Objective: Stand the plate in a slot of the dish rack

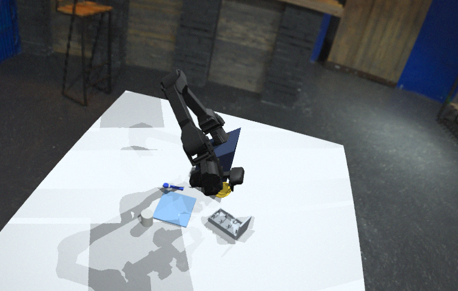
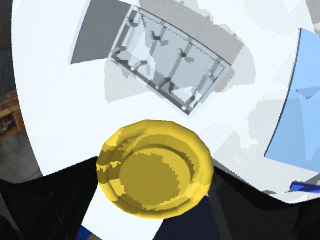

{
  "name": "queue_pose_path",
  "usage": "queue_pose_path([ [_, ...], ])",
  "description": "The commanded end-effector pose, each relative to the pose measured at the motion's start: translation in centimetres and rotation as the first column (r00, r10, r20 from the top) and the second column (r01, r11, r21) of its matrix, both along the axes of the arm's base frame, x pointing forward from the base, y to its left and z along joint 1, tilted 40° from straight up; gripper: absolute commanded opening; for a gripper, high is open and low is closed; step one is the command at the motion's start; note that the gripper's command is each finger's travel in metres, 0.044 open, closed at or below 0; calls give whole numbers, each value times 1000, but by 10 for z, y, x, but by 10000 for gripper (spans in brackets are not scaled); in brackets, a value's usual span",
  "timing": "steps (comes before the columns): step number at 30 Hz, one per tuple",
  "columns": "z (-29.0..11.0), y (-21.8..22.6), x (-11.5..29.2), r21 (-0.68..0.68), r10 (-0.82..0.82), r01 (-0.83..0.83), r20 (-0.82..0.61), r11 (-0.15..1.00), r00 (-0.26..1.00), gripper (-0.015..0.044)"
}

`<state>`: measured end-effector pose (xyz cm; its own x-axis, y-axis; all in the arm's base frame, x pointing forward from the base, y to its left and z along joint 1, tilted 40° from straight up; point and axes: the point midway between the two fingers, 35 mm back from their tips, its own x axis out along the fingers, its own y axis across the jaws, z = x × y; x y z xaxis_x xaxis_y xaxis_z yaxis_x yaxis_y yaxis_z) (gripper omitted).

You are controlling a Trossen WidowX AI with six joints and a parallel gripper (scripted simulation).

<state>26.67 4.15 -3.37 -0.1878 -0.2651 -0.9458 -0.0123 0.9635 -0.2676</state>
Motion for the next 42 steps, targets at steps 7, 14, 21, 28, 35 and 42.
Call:
queue_pose_path([
  [7,-16,-9,-5,197,137,-127,-37,972,990,0],
  [14,-27,-15,-5,326,242,-229,1,917,970,0],
  [21,-35,-20,-4,430,343,-344,83,835,936,0],
  [28,-42,-26,-3,497,429,-469,201,730,880,0],
  [35,-46,-31,-1,514,496,-600,340,613,799,0],
  [42,-48,-38,1,476,543,-728,485,494,686,0],
])
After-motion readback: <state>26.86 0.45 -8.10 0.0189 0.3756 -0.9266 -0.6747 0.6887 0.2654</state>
